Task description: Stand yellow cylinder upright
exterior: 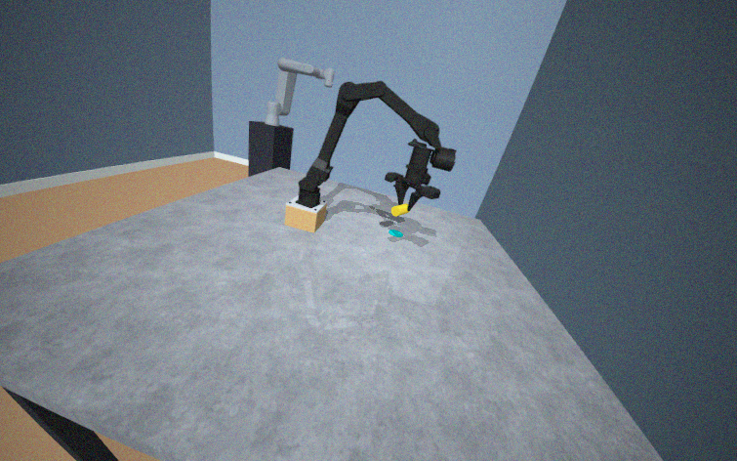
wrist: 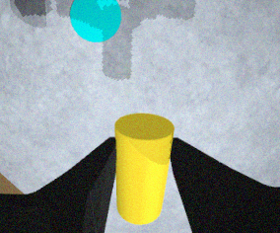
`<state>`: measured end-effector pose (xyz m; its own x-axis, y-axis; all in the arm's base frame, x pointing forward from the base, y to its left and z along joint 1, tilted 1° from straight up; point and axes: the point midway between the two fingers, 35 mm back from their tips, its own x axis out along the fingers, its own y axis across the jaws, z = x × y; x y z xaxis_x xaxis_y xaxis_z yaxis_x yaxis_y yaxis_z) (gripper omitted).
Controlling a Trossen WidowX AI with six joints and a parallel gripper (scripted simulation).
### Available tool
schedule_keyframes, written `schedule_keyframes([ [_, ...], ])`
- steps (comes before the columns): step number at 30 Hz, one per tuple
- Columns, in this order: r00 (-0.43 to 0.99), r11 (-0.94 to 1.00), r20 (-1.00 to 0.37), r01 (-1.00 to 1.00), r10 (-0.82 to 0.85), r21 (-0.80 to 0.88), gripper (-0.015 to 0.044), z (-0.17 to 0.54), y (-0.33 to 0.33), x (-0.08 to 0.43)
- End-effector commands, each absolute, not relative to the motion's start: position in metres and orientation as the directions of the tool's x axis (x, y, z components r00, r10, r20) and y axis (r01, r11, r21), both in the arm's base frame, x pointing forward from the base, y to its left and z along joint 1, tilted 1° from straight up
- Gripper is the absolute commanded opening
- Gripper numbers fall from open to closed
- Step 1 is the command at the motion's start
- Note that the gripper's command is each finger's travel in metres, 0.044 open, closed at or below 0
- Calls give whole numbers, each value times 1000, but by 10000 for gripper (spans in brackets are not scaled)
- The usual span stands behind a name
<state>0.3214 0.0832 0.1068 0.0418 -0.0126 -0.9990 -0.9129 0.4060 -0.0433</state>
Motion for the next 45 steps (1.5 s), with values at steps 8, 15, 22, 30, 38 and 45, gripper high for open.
schedule_keyframes([
  [8,41,349,-999,-936,-2,-40,105,109,115,321],
  [15,42,310,-999,-950,2,-39,105,110,136,319],
  [22,42,271,-999,-962,6,-38,105,111,157,316],
  [30,41,230,-999,-972,11,-38,105,112,178,311],
  [38,45,235,-999,-971,26,-37,105,110,181,312],
  [45,56,264,-996,-964,73,-35,105,104,184,318],
])
